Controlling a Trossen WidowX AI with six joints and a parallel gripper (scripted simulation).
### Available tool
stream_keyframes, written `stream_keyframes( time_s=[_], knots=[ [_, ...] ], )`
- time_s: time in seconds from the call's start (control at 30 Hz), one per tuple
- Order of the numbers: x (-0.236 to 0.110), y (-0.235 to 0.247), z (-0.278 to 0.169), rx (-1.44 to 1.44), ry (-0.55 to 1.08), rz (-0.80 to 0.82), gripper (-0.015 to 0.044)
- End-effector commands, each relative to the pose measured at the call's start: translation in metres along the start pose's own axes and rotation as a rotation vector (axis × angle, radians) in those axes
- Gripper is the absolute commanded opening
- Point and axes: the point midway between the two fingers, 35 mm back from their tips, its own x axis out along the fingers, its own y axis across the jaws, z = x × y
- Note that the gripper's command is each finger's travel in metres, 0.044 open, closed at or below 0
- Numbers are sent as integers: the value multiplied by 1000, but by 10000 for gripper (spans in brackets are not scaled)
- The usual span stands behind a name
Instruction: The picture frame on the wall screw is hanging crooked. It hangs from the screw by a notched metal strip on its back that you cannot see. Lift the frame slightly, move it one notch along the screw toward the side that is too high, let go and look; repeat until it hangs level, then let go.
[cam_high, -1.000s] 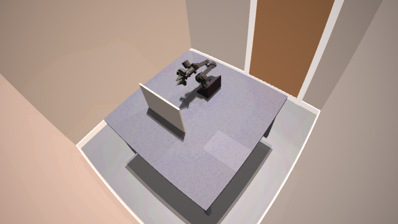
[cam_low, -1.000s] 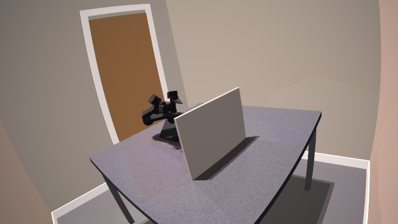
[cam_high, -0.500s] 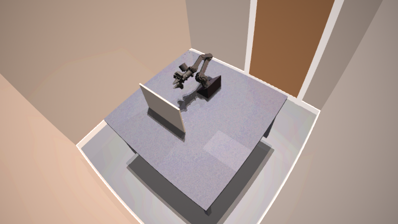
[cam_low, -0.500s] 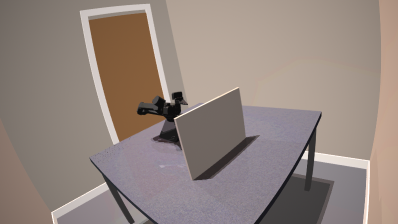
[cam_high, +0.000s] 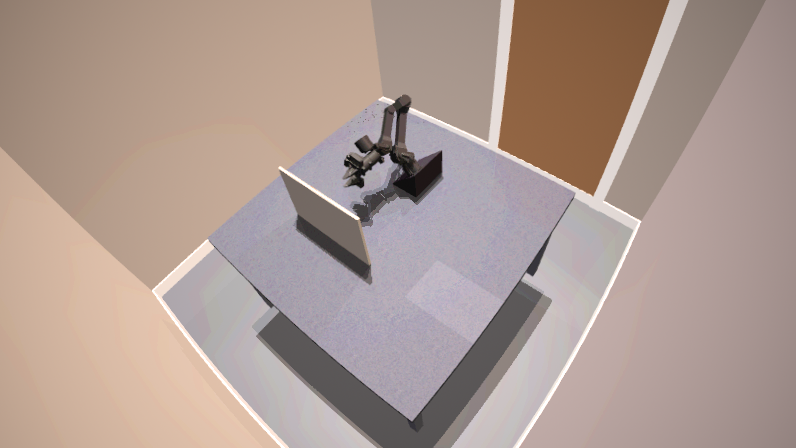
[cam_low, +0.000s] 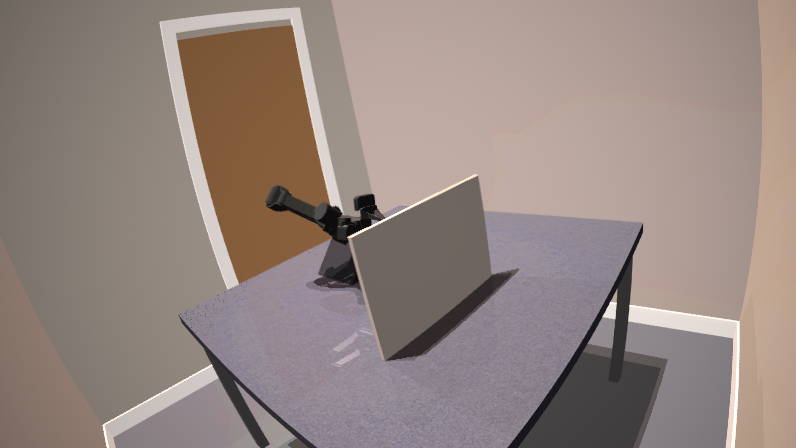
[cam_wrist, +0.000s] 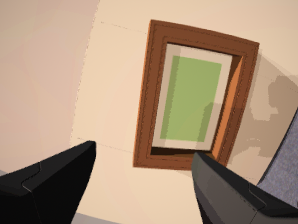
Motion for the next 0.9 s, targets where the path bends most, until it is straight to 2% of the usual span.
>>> stream_keyframes(
  time_s=[0.0,0.2,0.6,0.87],
  knots=[
    [0,-2,-2,7,8,1,260],
    [10,0,1,7,7,1,260],
    [79,-1,-2,7,5,2,260],
    [80,-1,-3,7,5,3,260]
  ],
)
